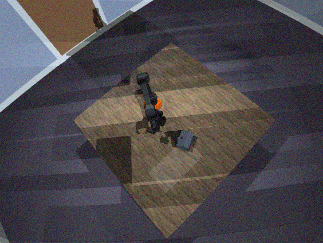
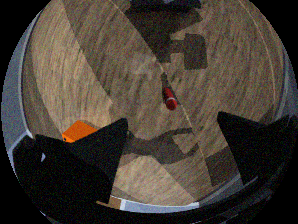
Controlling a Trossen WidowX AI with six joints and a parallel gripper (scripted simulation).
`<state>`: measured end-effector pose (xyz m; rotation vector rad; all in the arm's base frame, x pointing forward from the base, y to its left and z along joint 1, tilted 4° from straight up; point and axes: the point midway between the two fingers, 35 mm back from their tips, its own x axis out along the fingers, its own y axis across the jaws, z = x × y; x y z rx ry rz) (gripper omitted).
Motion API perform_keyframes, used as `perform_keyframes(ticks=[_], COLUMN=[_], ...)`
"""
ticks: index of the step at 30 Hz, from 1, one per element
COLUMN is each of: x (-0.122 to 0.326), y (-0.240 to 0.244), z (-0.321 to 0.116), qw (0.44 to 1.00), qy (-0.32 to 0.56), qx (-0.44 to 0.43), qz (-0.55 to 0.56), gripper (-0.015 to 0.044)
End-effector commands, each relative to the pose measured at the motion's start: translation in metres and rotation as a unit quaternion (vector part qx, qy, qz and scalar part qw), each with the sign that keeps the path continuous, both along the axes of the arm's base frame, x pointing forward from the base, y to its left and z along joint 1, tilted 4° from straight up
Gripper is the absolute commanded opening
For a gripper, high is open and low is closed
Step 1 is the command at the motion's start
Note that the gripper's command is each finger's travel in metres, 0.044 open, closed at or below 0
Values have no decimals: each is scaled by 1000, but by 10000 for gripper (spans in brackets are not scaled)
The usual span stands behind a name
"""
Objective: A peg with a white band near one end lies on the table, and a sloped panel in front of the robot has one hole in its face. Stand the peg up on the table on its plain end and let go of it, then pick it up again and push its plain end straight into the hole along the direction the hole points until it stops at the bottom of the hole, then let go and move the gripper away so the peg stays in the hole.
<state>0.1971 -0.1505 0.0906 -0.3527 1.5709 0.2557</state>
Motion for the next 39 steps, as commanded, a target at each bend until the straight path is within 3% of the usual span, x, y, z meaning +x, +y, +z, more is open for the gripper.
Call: perform_keyframes(ticks=[1, 39], x=[0, 1], y=[-1, -7], z=[-5, -67], qw=[1000, 1000], qy=[0, -1], qx=[-4, -5], qz=[-8, -23], gripper=[440, 440])
